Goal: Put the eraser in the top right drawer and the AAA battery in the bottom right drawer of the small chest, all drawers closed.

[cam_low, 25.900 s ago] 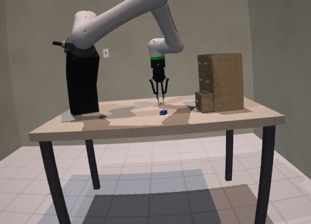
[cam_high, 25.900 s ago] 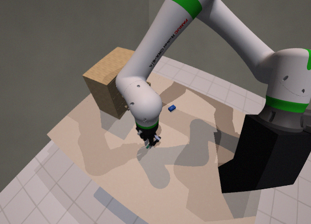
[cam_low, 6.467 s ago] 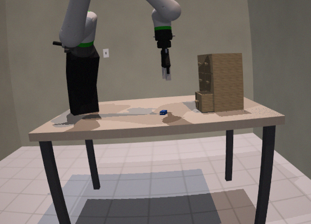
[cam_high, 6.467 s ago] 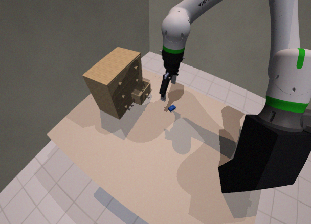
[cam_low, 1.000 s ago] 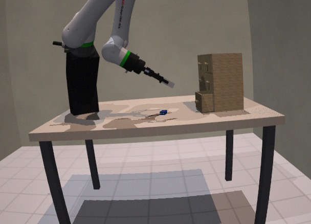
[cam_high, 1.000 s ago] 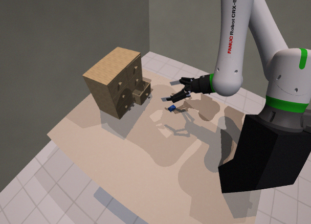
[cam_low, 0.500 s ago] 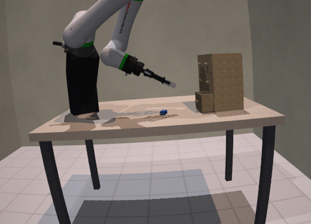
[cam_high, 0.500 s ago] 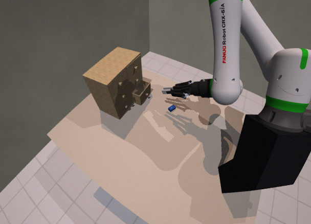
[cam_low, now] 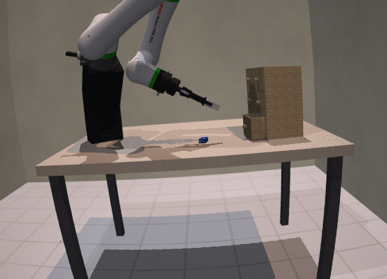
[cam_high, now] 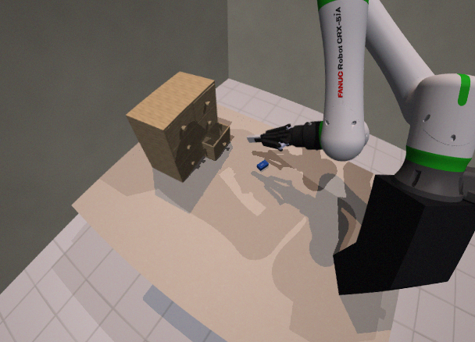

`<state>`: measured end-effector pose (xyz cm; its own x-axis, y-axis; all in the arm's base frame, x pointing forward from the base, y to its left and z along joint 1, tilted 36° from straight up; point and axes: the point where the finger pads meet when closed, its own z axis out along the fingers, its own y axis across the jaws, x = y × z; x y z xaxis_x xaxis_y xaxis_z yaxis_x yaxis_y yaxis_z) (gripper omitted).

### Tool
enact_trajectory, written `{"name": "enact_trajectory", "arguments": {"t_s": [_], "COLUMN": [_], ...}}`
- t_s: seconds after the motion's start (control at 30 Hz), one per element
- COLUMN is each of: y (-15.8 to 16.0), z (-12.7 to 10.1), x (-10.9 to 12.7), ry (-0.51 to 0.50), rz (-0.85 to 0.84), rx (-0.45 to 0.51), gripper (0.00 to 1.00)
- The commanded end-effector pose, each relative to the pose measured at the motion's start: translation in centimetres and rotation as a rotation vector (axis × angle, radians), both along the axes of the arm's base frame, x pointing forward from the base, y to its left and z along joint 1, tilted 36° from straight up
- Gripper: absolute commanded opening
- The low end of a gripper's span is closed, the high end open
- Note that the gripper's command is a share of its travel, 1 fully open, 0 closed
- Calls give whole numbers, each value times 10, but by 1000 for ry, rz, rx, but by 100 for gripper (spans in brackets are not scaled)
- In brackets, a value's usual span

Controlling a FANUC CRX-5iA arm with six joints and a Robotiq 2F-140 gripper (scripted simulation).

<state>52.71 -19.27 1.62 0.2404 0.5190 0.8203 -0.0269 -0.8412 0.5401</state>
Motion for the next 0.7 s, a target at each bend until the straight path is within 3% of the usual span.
{"name": "enact_trajectory", "arguments": {"t_s": [0.0,0.67], "y": [-4,-36], "z": [-5,-52], "x": [8,78], "ry": [0,0], "rz": [0,0], "rx": [0,0], "gripper": [0,0]}}
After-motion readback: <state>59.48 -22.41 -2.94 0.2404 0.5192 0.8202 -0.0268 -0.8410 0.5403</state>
